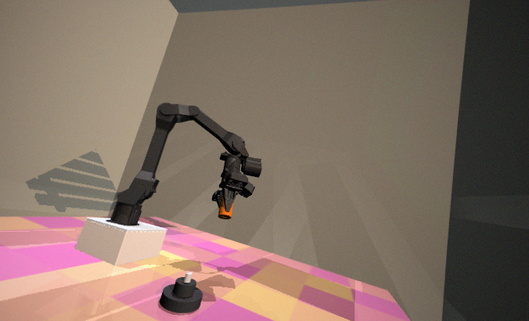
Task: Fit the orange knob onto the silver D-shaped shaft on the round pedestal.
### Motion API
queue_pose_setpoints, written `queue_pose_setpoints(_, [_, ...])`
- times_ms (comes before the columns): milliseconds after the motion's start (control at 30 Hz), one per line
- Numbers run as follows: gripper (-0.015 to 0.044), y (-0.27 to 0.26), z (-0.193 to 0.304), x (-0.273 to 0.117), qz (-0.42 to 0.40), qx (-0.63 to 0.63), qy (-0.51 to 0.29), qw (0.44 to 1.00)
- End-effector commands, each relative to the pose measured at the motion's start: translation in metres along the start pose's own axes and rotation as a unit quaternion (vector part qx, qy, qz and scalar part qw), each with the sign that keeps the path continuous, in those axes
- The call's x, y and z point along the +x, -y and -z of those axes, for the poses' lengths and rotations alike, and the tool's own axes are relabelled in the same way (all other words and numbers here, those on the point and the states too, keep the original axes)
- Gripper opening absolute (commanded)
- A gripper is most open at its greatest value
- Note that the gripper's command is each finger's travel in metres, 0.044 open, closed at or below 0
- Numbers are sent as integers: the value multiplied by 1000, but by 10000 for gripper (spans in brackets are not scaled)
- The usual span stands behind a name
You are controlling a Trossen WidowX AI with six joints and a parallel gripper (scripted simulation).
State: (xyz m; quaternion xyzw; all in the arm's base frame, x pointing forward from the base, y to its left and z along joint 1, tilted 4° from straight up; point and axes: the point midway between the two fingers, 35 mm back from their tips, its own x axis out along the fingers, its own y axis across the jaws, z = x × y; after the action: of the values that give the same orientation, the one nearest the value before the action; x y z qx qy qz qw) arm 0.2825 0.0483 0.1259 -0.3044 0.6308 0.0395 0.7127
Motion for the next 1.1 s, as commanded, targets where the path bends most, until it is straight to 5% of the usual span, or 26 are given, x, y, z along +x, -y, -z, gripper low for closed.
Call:
queue_pose_setpoints(0, [0,0,-1,8,-49,0,3,999])
queue_pose_setpoints(433, [0,-3,-1,37,-210,-1,3,978])
queue_pose_setpoints(1067, [0,-37,-12,123,-218,-2,4,976])
